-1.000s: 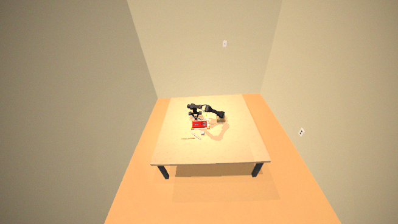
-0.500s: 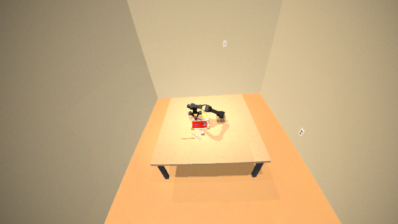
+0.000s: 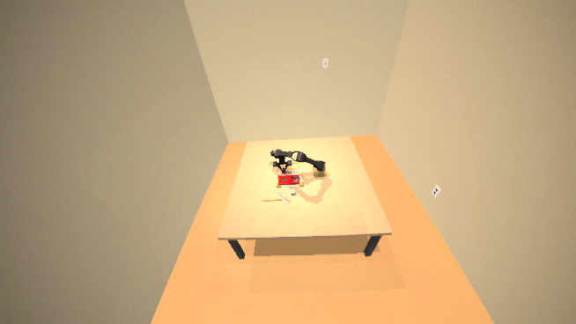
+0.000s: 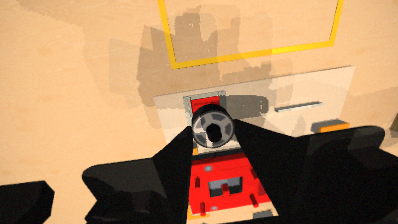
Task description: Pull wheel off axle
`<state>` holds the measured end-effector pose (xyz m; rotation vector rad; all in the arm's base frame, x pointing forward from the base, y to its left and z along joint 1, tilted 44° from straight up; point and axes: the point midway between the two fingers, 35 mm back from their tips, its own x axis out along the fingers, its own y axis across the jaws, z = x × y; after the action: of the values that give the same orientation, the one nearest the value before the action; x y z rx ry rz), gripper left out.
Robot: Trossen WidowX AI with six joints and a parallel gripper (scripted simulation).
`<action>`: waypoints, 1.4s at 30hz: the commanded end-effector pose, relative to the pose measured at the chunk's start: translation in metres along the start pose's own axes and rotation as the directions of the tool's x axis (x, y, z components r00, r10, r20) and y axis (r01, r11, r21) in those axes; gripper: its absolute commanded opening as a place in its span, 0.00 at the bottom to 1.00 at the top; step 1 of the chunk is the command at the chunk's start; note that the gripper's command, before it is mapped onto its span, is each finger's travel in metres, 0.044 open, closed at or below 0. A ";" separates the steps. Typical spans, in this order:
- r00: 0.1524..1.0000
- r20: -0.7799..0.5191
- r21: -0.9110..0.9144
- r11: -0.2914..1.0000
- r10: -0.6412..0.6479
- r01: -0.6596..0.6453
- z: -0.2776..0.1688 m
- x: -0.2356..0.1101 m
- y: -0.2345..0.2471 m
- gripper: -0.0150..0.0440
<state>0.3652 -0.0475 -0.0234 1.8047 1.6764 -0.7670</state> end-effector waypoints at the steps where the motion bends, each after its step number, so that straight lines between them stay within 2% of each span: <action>1: 1.000 0.003 0.005 1.000 0.009 -0.009 0.002 -0.008 0.000 0.25; 42: 1.000 0.003 0.007 1.000 0.014 -0.014 0.002 -0.021 0.000 0.25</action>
<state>0.3664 -0.0484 -0.0206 1.7919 1.6889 -0.7561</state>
